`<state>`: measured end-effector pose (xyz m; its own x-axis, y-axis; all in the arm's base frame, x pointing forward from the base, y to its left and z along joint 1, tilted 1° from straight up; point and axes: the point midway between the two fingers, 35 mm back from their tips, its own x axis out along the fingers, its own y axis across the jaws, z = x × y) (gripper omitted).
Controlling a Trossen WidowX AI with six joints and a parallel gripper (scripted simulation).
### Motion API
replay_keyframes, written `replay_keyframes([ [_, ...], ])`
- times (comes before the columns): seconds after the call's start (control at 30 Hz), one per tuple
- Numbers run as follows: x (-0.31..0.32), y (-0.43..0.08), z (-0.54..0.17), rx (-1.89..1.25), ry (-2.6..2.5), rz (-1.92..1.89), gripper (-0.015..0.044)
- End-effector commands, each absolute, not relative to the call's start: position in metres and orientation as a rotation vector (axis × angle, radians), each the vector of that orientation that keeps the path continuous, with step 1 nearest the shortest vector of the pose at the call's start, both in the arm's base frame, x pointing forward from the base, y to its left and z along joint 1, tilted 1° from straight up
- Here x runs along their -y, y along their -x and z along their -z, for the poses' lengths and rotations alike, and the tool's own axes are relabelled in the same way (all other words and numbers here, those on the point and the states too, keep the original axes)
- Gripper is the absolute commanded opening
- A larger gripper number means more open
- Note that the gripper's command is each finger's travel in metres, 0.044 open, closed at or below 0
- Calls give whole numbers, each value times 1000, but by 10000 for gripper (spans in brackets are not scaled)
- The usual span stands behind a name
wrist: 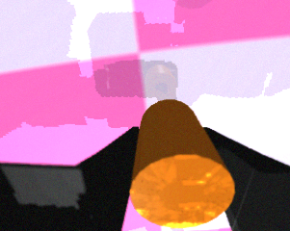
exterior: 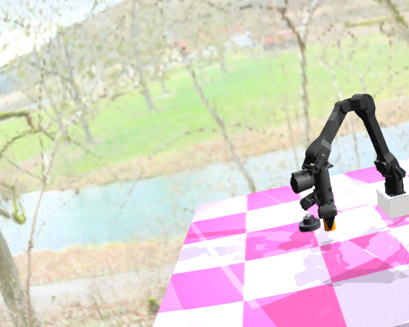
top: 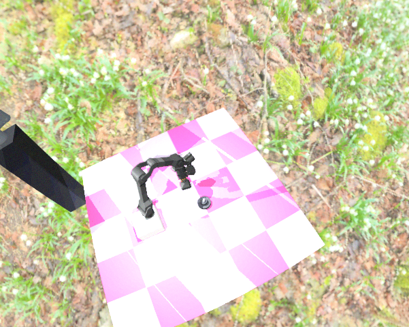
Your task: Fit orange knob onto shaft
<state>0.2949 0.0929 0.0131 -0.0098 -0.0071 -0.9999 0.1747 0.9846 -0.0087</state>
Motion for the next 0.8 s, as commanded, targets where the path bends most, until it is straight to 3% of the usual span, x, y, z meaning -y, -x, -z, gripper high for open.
replay_keyframes([
  [0.0,-95,-300,-30,-1554,-141,142,0],
  [0.77,-94,-296,-101,-1556,-139,142,0],
])
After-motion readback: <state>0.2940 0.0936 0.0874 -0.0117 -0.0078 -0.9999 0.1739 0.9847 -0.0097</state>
